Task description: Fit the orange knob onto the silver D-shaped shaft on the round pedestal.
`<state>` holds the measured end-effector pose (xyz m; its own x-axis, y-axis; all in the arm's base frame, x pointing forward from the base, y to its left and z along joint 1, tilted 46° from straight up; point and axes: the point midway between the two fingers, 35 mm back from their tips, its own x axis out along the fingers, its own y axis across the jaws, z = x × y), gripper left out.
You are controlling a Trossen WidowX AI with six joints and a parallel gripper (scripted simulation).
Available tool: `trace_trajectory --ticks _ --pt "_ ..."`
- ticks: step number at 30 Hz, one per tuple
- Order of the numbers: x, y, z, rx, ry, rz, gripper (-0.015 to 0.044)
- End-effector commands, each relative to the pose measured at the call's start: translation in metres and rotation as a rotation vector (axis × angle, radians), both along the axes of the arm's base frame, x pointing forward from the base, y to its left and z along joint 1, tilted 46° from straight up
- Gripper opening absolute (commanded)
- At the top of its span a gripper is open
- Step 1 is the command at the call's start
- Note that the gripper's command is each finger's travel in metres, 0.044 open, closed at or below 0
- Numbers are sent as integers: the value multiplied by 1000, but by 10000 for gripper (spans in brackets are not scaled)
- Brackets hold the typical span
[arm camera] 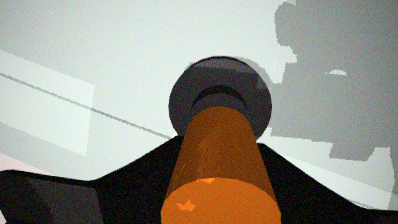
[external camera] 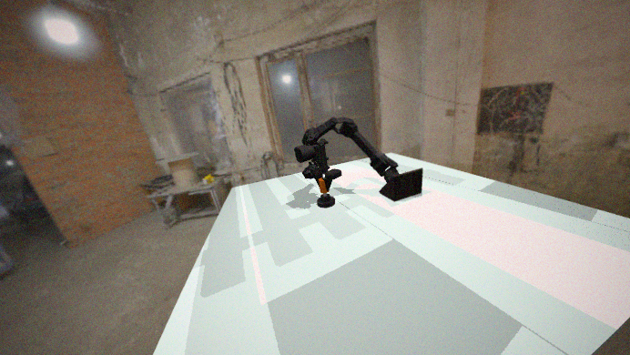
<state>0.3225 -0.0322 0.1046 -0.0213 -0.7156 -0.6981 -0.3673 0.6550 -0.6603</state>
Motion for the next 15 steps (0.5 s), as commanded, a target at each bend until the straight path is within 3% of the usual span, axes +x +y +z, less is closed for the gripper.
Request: trace_trajectory --ticks 1,15 --pt "2 2 2 2 81 88 0" --pt "0 -1 -1 3 111 116 0"
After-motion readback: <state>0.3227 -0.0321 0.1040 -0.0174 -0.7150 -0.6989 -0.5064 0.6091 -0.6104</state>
